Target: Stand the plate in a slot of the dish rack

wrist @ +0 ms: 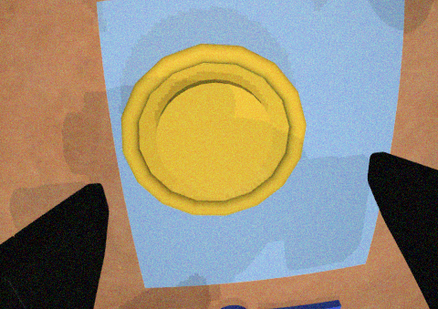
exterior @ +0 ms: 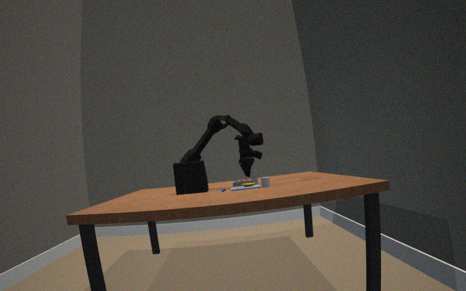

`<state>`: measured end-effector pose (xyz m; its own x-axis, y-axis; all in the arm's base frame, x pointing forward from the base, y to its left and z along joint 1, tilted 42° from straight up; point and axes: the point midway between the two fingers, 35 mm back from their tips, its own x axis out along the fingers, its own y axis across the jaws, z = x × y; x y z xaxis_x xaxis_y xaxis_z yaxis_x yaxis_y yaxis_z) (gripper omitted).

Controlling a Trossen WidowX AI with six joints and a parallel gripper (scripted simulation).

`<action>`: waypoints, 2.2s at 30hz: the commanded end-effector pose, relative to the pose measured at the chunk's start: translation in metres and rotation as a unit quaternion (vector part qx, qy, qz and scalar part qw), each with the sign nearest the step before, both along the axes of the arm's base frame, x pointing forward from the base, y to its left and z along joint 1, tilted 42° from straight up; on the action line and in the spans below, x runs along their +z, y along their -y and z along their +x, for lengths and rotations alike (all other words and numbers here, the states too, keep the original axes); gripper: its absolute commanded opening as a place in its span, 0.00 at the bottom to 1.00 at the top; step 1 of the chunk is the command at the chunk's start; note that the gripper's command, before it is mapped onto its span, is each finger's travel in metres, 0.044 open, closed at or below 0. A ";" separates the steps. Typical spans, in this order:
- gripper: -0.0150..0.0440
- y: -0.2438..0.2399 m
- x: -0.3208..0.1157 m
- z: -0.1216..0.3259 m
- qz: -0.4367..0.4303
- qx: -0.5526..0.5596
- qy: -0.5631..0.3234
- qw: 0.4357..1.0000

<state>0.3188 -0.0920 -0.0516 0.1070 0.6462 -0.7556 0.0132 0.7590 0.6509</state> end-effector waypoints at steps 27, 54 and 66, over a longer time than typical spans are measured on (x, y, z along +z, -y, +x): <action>0.93 -0.038 -0.035 0.003 0.006 0.000 -0.004 1.000; 0.49 -0.018 -0.019 0.007 0.002 -0.001 -0.001 1.000; 0.25 0.028 0.025 0.008 -0.002 -0.002 -0.001 1.000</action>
<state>0.3267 -0.1063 -0.0396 0.1058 0.6486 -0.7538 0.0220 0.7563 0.6539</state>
